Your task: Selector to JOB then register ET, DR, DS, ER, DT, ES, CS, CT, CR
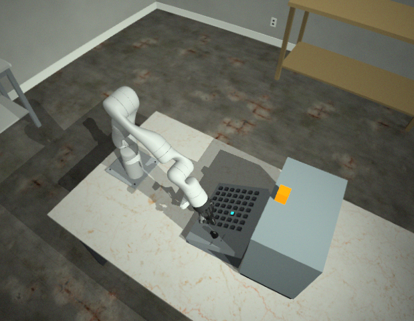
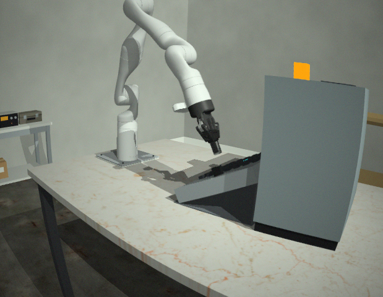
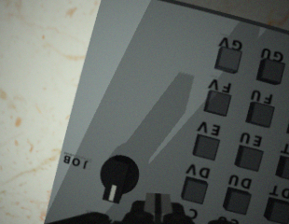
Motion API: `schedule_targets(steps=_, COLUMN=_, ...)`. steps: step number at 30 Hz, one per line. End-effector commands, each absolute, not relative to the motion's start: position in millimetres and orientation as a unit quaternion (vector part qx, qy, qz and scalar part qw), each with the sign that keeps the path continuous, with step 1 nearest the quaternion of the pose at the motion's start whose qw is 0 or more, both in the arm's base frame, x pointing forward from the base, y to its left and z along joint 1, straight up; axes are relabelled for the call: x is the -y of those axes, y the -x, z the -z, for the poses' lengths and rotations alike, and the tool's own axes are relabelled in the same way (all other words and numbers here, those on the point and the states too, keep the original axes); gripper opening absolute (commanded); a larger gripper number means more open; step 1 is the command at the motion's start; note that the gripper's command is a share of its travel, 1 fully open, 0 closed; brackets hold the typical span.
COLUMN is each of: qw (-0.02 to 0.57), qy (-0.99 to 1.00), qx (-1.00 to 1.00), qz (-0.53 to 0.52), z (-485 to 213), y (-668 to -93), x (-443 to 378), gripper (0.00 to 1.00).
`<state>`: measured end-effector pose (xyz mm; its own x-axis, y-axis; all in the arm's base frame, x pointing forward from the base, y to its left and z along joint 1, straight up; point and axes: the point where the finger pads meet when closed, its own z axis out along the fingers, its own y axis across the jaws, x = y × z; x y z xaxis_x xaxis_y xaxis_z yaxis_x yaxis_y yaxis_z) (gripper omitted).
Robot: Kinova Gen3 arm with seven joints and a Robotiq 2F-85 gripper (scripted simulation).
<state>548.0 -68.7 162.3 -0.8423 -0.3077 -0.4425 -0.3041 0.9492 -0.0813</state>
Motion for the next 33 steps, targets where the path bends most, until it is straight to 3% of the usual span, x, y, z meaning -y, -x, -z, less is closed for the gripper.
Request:
schedule_targets(steps=1, qw=0.228, qy=0.089, qx=-0.970, qz=-0.010, z=-162.7, y=-549.2, x=90.4, gripper=0.10)
schedule_targets(steps=8, qw=0.227, qy=0.057, qx=-0.972, qz=-0.016, z=-163.5, y=-549.8, x=98.9, gripper=0.10)
schedule_targets(steps=9, qw=0.227, qy=0.057, qx=-0.972, qz=-0.016, z=-163.5, y=-549.8, x=98.9, gripper=0.60)
schedule_targets(steps=33, qw=0.227, qy=0.057, qx=-0.972, qz=-0.016, z=-163.1, y=-549.4, x=98.8, gripper=0.60)
